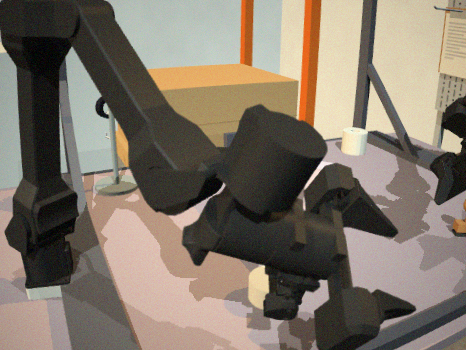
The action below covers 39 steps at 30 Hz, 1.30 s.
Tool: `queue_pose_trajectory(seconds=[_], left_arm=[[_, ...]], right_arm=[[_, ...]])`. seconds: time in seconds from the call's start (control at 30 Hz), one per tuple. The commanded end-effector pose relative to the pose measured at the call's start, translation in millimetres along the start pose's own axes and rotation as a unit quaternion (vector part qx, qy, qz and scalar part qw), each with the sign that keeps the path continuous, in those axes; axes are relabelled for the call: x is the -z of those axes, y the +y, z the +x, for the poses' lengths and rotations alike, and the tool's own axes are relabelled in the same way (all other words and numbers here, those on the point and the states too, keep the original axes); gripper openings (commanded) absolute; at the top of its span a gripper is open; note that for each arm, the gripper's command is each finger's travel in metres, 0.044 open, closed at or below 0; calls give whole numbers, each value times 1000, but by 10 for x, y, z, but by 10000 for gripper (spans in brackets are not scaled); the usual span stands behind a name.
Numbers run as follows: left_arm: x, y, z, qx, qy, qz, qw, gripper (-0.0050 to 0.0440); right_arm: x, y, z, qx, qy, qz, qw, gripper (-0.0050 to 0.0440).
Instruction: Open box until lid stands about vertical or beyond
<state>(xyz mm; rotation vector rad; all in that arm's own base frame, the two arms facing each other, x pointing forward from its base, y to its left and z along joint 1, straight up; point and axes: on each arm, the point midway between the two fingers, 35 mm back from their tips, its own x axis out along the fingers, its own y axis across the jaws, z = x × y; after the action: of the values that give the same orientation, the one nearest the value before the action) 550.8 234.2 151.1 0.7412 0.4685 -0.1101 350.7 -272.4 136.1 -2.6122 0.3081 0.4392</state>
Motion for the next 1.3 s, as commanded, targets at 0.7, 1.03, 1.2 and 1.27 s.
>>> queue_pose_trajectory(seconds=[0.7, 1.03, 1.2, 1.27], left_arm=[[-241, 111, -152, -18, -15, 0, 1000, 440], [-758, -70, -502, -27, -38, -58, 997, 440], [-895, -139, -615, -28, -46, -78, 996, 440], [-981, -188, -693, -29, -51, -91, 994, 440]], right_arm=[[90, -92, 87, -5, 12, 23, 1000, 440], [110, -497, 618, -31, 46, 222, 974, 440], [103, -662, 766, -32, 61, 285, 956, 440], [94, -779, 857, -31, 72, 327, 942, 440]])
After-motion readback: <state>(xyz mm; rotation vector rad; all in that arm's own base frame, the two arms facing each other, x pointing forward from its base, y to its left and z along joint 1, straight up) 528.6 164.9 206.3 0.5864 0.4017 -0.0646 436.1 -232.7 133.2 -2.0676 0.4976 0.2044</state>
